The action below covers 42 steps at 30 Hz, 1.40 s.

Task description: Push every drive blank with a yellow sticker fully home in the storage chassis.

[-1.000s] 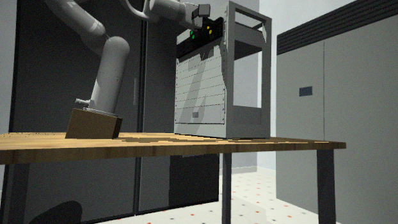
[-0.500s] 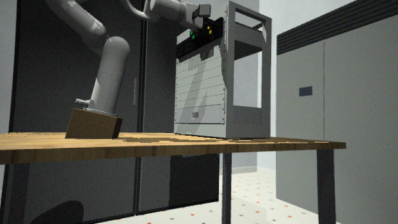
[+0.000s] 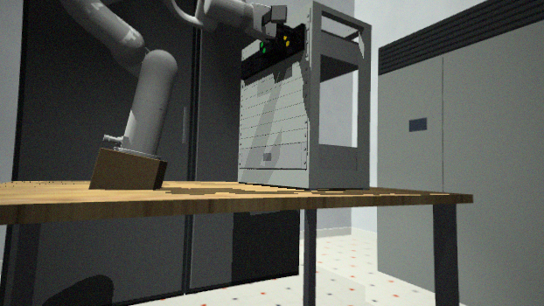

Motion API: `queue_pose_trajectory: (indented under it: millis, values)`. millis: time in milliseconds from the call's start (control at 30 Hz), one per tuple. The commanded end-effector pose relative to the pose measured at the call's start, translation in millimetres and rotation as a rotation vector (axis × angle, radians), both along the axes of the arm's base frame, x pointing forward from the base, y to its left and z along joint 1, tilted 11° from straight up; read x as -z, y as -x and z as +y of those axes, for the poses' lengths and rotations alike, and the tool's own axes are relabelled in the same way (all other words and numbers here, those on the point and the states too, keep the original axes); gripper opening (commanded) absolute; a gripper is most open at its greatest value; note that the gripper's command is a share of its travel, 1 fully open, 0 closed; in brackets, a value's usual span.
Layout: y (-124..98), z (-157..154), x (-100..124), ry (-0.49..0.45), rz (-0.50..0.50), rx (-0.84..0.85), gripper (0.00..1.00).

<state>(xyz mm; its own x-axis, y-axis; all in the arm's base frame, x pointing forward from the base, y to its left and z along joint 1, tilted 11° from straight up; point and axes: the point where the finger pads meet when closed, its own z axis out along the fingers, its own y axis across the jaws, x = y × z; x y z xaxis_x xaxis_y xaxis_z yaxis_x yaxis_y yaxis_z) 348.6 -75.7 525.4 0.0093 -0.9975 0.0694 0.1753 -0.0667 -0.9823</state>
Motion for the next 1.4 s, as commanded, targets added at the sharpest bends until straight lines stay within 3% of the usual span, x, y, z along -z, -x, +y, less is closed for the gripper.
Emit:
queue_pose_trajectory:
  millis: [0, 433, 1000, 1367]
  values:
    - [10, 0, 1, 0.000, -0.001, 0.000, 0.00]
    - [78, -2, 13, 0.000, -0.001, 0.000, 0.00]
    - [98, 0, 20, 0.000, -0.001, 0.000, 0.00]
    - [98, 0, 20, 0.000, -0.001, 0.000, 0.00]
